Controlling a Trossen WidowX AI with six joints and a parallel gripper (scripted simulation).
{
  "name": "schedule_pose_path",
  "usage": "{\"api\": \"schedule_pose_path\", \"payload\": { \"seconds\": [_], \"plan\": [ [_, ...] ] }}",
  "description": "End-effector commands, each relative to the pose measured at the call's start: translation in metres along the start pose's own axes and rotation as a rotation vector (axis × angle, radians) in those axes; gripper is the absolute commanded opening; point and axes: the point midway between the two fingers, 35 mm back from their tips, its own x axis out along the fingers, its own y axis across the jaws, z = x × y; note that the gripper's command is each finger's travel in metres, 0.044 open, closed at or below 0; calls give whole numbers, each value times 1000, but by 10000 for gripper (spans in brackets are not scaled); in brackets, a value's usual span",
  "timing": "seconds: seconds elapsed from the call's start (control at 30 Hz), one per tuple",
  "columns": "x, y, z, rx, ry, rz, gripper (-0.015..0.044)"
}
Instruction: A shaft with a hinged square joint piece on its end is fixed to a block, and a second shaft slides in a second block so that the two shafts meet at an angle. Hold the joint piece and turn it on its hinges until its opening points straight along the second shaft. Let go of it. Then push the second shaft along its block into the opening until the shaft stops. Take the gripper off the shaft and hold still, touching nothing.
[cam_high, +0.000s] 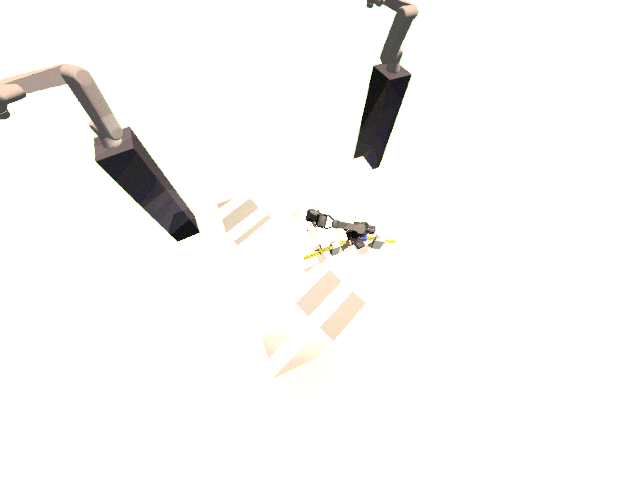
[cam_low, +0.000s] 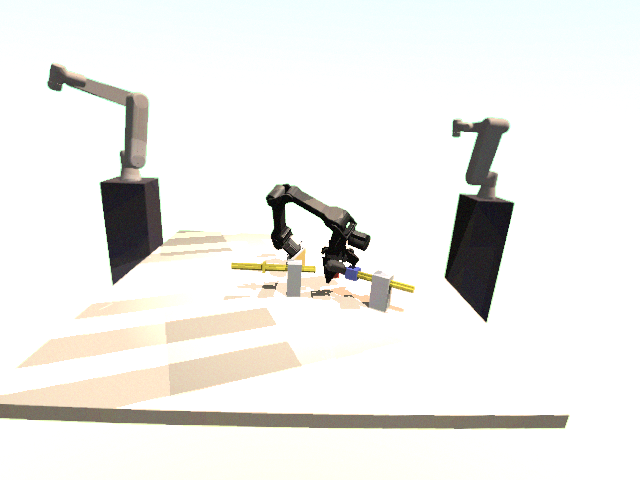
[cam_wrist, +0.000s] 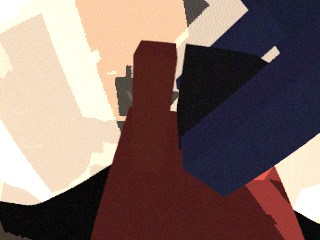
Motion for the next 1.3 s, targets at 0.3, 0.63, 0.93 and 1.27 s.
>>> {"api": "schedule_pose_path", "payload": {
  "seconds": [0.3,0.63,0.93,1.27],
  "plan": [
    [0,0,0,-1,2,0,0],
    [0,0,0,-1,2,0,147],
    [0,0,0,-1,2,0,331],
    [0,0,0,-1,2,0,440]
  ]
}}
